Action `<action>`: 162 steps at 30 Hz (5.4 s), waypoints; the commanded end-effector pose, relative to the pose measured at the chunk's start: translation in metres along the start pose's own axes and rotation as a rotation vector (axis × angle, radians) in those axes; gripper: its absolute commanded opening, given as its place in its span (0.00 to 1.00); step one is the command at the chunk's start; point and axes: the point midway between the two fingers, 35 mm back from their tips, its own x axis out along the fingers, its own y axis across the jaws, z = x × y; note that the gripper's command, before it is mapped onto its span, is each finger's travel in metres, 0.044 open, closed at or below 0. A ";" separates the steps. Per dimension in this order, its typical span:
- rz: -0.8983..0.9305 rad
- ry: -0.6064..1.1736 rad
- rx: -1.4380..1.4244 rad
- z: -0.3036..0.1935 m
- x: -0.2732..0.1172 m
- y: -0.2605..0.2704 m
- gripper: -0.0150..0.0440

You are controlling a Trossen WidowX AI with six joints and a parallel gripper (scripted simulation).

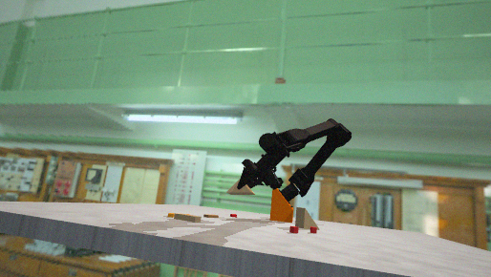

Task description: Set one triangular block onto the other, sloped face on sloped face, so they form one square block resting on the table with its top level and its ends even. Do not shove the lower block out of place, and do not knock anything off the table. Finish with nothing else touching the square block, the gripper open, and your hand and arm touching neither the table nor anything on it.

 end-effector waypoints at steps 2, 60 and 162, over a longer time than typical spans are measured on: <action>0.018 -0.039 0.152 -0.002 0.000 -0.003 0.25; 0.700 -0.231 1.951 -0.018 0.002 -0.008 0.25; 0.855 -0.198 2.170 0.173 -0.151 0.081 0.25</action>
